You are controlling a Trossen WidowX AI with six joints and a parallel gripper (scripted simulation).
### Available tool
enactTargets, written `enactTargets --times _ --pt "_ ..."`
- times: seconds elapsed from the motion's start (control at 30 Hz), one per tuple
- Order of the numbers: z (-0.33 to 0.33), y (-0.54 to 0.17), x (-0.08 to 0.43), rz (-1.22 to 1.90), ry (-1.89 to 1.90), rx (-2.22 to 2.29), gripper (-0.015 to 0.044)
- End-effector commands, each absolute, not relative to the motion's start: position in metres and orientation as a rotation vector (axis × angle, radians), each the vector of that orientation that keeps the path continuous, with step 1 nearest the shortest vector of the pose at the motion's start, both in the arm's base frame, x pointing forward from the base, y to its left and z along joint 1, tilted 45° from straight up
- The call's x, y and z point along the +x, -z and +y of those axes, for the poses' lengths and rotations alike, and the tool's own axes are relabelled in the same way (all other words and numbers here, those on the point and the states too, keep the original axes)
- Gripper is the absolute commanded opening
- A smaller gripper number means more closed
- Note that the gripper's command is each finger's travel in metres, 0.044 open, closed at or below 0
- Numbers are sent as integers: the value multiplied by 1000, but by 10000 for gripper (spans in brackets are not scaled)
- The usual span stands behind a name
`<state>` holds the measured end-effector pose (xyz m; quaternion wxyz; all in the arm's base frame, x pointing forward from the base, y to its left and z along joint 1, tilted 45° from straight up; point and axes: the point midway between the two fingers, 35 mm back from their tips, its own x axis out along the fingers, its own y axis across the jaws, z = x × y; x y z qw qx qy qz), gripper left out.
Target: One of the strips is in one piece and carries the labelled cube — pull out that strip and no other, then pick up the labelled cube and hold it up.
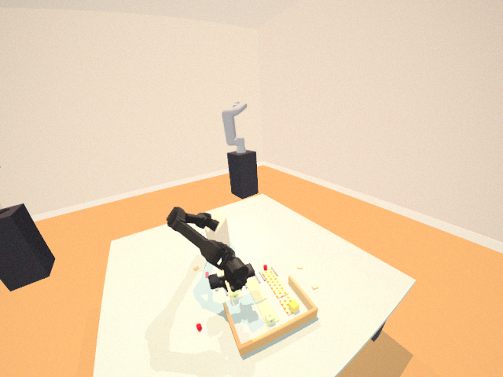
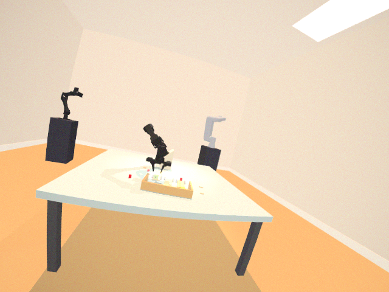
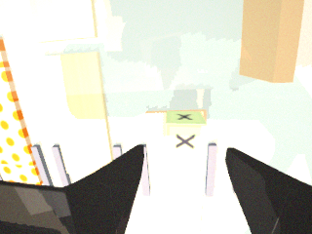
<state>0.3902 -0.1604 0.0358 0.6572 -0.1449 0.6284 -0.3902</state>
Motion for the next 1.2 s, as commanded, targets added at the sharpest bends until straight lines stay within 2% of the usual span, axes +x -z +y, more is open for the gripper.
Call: enactTargets --times 0.0,0.93,1.07,1.17 --pt "-167 -29 388 1432 888 -332 250" --pt "-192 -5 383 1431 890 -334 250" --pt "-190 -6 384 1428 887 -330 145" --pt "-190 -6 384 1428 887 -330 125"
